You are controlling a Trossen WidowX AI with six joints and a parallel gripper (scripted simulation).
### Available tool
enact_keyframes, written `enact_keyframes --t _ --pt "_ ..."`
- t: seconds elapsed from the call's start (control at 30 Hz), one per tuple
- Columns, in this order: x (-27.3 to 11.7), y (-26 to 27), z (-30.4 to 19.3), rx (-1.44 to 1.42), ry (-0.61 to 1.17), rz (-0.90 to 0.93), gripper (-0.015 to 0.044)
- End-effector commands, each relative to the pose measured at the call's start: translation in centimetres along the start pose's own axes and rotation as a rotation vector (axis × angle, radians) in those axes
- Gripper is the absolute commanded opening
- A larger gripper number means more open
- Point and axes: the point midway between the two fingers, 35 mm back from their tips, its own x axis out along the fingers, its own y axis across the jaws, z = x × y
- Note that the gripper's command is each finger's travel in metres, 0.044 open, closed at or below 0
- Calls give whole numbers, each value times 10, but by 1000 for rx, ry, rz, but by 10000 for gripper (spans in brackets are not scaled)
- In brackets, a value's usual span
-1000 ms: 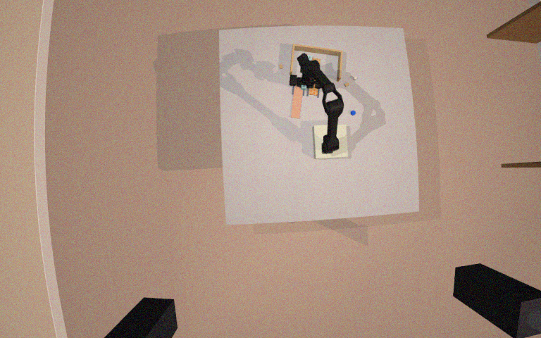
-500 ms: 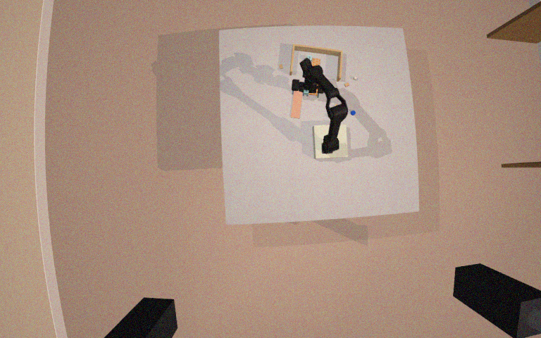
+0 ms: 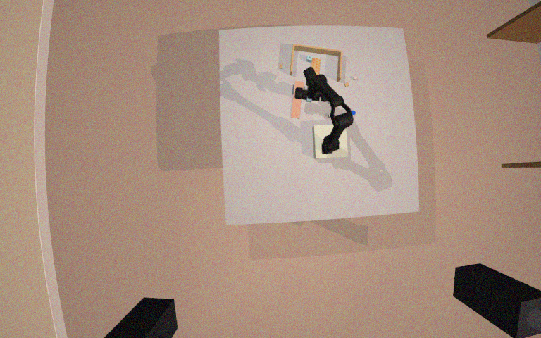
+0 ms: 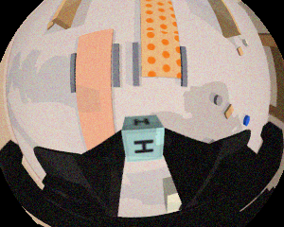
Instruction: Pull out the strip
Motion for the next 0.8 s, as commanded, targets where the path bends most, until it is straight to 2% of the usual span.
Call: enact_keyframes --t 0.0,0.17,0.37,0.77 --pt "0 -7 -15 -5 -4 2 0" --pt "-3 -8 -17 -5 -3 2 0" --pt "-34 -8 -17 -5 -4 2 0" --pt "-35 -8 -17 -5 -4 2 0"
